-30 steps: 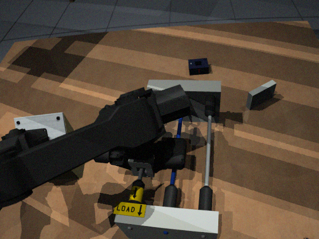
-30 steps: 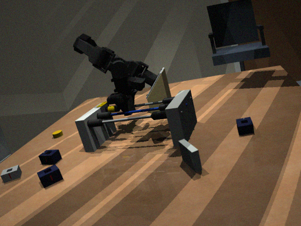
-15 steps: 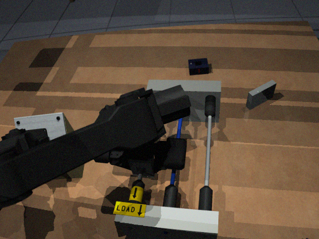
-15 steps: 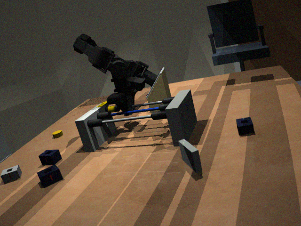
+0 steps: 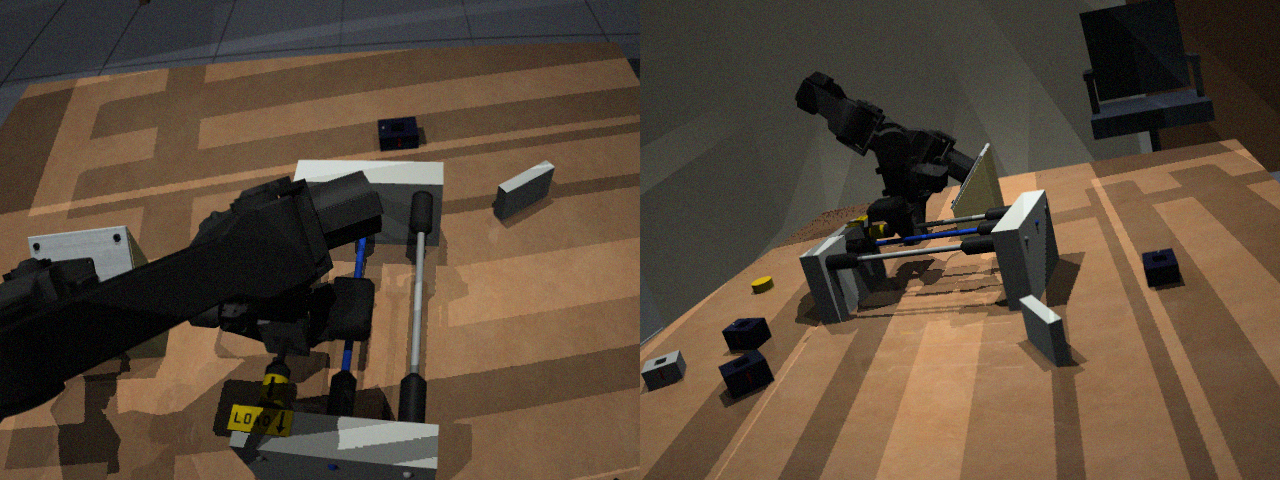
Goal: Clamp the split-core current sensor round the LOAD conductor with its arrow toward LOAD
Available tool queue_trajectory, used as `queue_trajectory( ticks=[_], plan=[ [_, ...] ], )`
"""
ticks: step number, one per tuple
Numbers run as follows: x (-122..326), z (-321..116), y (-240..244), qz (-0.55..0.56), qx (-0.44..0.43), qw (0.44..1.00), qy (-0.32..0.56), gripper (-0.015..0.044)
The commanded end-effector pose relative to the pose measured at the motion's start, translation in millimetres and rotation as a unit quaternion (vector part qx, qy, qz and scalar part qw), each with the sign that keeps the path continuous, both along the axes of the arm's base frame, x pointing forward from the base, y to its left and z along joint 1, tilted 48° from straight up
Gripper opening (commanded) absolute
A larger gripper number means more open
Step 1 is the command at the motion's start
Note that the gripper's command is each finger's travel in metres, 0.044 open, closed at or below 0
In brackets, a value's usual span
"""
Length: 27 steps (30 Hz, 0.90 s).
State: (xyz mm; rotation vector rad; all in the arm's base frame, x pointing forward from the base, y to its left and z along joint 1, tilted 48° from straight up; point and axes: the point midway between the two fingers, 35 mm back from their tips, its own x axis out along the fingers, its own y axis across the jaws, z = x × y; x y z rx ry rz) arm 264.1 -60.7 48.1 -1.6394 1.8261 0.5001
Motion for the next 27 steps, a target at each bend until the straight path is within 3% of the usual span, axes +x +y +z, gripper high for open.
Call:
queue_trajectory(
  ticks=[1,8,12,27],
  plan=[
    [0.5,0.7,0.3,0.001,-0.001,1.000,-0.001,0.0262],
    [0.7,1.0,0.6,-0.002,0.000,1.000,0.002,0.0440],
    [0.2,0.3,0.5,0.001,0.000,1.000,0.000,0.0348],
    [0.2,0.3,0.5,0.001,0.000,1.000,0.000,0.0248]
  ],
)
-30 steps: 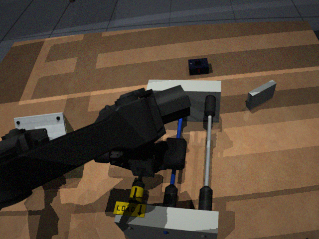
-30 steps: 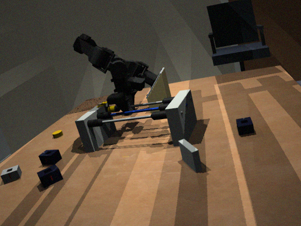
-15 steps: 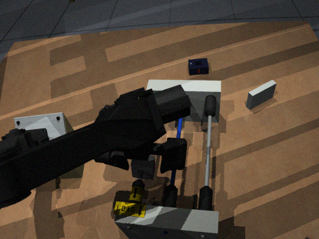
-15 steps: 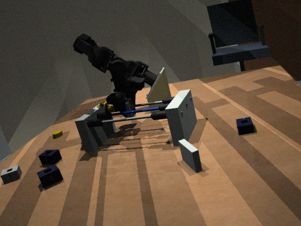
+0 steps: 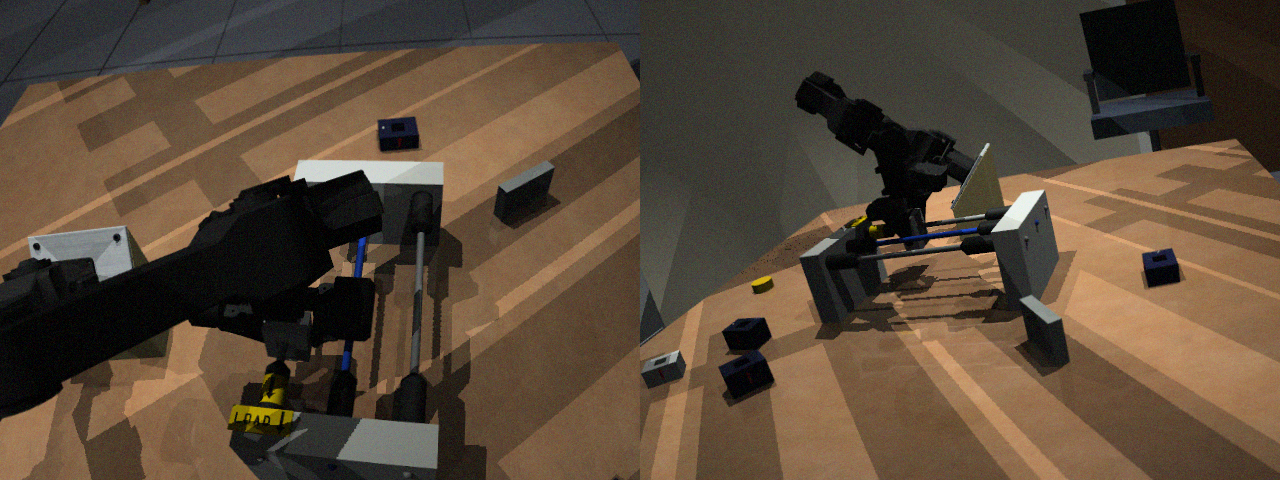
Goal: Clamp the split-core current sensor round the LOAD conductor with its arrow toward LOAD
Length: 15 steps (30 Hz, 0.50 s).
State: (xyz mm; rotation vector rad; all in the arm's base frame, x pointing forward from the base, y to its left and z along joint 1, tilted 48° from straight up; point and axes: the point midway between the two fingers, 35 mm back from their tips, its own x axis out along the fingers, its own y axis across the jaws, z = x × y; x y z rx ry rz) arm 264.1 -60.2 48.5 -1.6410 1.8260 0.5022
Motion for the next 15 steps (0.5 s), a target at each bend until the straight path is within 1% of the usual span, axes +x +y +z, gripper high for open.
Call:
queue_trajectory(
  ticks=[1,6,14,15],
  plan=[
    [0.1,-0.1,0.0,0.000,0.000,1.000,-0.001,0.0242],
    [0.1,-0.1,0.0,0.000,0.000,1.000,-0.001,0.0208],
    [0.1,1.0,0.8,0.002,0.000,1.000,-0.002,0.0000],
    [0.1,1.0,0.8,0.002,0.000,1.000,-0.002,0.0000]
  ],
)
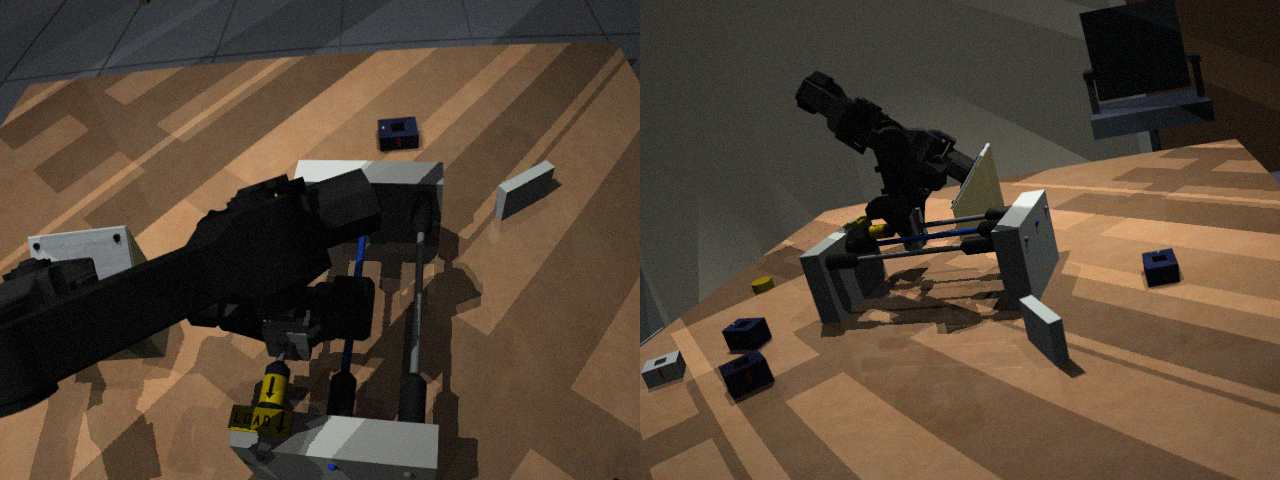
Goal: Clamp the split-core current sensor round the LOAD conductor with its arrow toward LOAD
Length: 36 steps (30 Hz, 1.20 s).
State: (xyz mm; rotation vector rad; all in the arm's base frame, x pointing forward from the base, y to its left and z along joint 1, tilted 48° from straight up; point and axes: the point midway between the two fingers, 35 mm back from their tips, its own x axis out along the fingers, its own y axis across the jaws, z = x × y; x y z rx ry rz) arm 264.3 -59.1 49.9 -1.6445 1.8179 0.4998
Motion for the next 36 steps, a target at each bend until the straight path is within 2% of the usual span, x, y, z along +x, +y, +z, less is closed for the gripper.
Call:
queue_trajectory(
  ticks=[1,26,36],
  plan=[
    [-0.1,-0.4,-0.3,-0.001,0.000,1.000,0.001,0.0000],
    [-3.1,-5.4,-4.3,0.027,-0.007,0.999,-0.026,0.0000],
    [-1.8,-2.2,-0.5,0.027,-0.004,0.999,-0.028,0.0254]
  ],
)
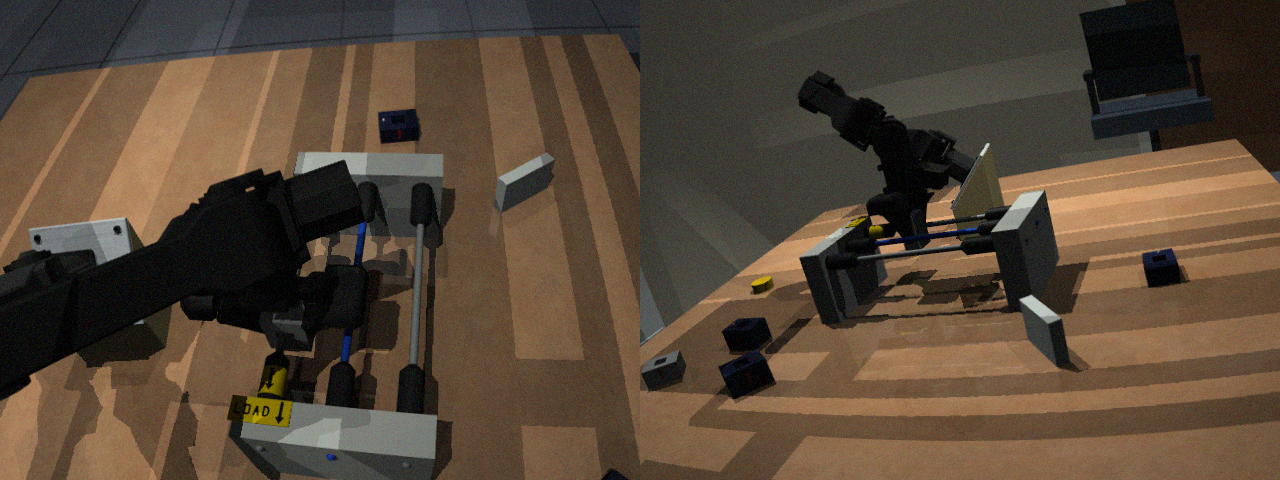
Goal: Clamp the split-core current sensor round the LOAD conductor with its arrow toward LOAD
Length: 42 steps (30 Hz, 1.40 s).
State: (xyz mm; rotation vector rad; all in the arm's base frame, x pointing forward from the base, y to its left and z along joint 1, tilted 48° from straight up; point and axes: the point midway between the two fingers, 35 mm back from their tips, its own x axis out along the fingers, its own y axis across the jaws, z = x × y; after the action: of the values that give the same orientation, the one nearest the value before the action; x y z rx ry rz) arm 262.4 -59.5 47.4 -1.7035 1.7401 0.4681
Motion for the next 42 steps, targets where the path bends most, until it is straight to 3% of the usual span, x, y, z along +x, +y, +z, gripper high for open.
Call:
queue_trajectory(
  ticks=[1,33,42],
  plan=[
    [0.1,0.3,0.0,-0.001,0.000,1.000,-0.001,0.0254],
    [0.1,0.3,0.0,-0.001,0.000,1.000,-0.001,0.0254],
    [0.0,0.0,0.0,0.000,0.000,1.000,0.000,0.0194]
  ],
)
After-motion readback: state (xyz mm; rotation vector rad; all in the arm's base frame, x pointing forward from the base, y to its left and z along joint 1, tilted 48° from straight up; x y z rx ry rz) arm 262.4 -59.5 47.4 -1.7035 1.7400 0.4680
